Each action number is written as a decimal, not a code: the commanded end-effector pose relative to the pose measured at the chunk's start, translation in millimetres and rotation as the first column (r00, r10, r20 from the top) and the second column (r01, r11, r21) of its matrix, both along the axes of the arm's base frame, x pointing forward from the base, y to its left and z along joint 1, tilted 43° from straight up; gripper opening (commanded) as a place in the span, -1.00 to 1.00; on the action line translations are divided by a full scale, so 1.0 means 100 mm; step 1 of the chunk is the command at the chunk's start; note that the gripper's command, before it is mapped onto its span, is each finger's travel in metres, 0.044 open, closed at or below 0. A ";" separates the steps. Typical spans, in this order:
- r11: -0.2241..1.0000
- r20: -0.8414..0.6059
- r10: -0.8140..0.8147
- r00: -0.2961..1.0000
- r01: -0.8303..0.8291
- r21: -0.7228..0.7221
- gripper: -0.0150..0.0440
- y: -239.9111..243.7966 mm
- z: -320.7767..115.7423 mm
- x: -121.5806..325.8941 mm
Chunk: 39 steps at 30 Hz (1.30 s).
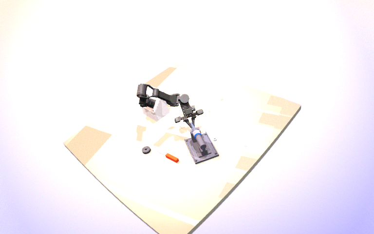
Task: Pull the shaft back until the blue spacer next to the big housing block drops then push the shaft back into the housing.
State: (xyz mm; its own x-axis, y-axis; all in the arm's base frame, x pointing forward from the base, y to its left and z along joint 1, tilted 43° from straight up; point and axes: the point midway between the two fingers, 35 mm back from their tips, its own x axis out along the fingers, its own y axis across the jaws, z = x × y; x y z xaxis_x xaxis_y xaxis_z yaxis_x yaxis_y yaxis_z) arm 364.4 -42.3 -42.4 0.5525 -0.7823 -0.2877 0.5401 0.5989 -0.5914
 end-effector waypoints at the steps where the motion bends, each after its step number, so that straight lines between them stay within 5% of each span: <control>1: 1.000 0.001 -0.002 1.000 0.002 -0.001 -0.49 0.00 0.00 -0.01; 39: 1.000 0.000 -0.002 1.000 0.002 -0.001 -0.49 0.02 -0.02 -0.04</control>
State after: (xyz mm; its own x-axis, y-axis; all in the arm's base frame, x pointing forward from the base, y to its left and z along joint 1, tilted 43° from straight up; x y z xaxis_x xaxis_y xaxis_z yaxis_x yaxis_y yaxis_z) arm 361.1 -40.6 -43.8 0.5524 -0.7823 -0.2880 0.5400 0.5990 -0.5913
